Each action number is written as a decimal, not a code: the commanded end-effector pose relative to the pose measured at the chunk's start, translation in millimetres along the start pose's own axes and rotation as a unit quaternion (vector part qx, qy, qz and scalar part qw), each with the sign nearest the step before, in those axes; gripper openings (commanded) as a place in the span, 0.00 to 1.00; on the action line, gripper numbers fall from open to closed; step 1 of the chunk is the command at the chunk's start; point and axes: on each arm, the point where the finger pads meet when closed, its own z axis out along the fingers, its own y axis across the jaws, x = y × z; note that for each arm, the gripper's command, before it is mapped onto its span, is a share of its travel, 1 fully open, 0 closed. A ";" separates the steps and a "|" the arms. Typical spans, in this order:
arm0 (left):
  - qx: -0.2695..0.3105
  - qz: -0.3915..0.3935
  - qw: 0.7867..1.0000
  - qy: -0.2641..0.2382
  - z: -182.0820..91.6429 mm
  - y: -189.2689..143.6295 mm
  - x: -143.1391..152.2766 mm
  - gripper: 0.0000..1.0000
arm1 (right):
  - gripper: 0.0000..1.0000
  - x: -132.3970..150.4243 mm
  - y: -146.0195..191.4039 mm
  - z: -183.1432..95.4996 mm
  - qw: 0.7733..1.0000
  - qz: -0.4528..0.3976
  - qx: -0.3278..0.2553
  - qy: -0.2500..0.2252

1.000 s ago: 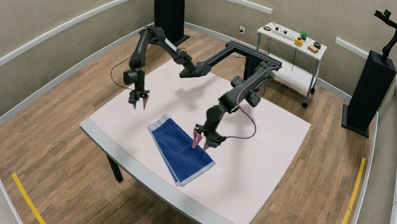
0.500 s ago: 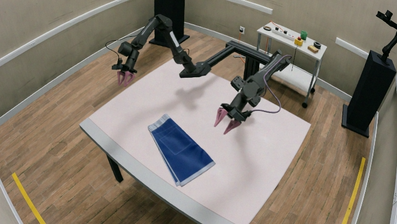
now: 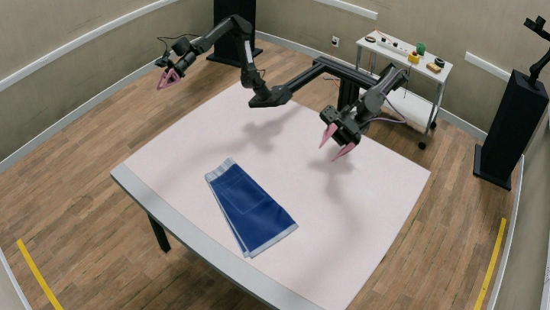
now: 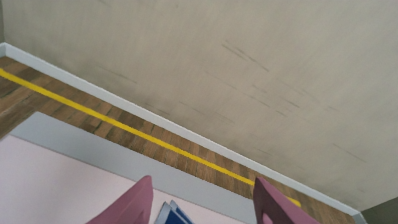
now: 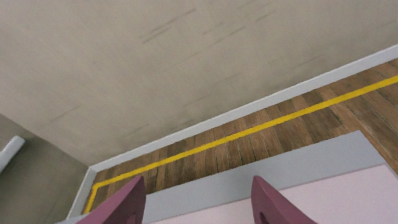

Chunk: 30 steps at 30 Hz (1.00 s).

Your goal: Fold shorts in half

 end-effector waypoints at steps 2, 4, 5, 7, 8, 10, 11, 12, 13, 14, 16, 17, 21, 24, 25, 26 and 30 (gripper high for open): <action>0.030 0.029 0.999 -0.026 -14.3 -9.3 -7.8 0.54 | 0.54 -14.6 0.6 -12.6 0.999 0.018 -0.014 -0.040; 0.035 0.029 0.998 -0.039 -19.1 -14.1 -18.8 0.54 | 0.54 -33.3 1.0 -20.1 0.998 0.017 -0.015 -0.062; 0.034 0.026 0.999 -0.033 -17.8 -13.6 -14.6 0.54 | 0.54 -25.0 2.9 -17.8 0.998 0.014 -0.016 -0.051; 0.031 0.009 0.998 -0.058 -23.6 -13.3 -39.5 0.54 | 0.54 -51.5 -2.8 -26.0 0.997 0.004 -0.007 -0.079; 0.031 0.009 0.998 -0.059 -24.2 -13.2 -40.5 0.54 | 0.54 -53.0 -1.7 -26.9 0.997 0.004 -0.008 -0.081; 0.030 0.011 0.998 -0.052 -22.3 -13.0 -36.8 0.54 | 0.54 -52.3 -0.3 -25.7 0.997 0.004 -0.010 -0.080; 0.030 0.011 0.998 -0.049 -20.6 -13.0 -34.4 0.54 | 0.54 -50.2 1.7 -23.5 0.997 0.004 -0.013 -0.077; 0.028 0.011 0.999 -0.026 -10.7 -12.8 -20.1 0.54 | 0.54 -40.1 -1.9 -14.2 0.998 0.004 -0.008 -0.061; 0.028 0.011 0.999 -0.026 -10.7 -12.8 -20.1 0.54 | 0.54 -40.1 -1.9 -14.2 0.998 0.004 -0.008 -0.061; 0.028 0.011 0.999 -0.026 -10.7 -12.8 -20.1 0.54 | 0.54 -40.1 -1.9 -14.2 0.998 0.004 -0.008 -0.061; 0.028 0.011 0.999 -0.044 -22.4 -12.5 -32.6 0.54 | 0.54 -50.8 -2.0 -24.4 0.997 0.004 -0.008 -0.077; 0.027 0.010 0.998 -0.050 -23.1 -12.1 -36.5 0.54 | 0.54 -39.2 -5.4 -13.7 0.998 0.004 -0.003 -0.059; 0.021 0.010 0.999 -0.028 -10.6 -10.2 -21.3 0.54 | 0.54 -35.5 1.3 -14.7 0.999 0.004 -0.012 -0.051; 0.020 0.010 0.999 -0.032 -14.2 -10.1 -24.9 0.54 | 0.54 -39.6 0.2 -16.8 0.998 0.004 -0.010 -0.058; 0.023 0.010 0.999 -0.032 -15.2 -11.0 -23.9 0.54 | 0.54 -41.1 0.1 -17.0 0.998 0.004 -0.010 -0.061; 0.017 0.010 0.999 -0.030 -11.0 -8.9 -21.9 0.54 | 0.54 -31.6 -0.7 -11.5 0.999 0.004 -0.009 -0.045; 0.021 0.010 0.999 -0.030 -11.1 -10.6 -22.1 0.54 | 0.54 -39.6 -0.8 -16.3 0.998 0.004 -0.009 -0.058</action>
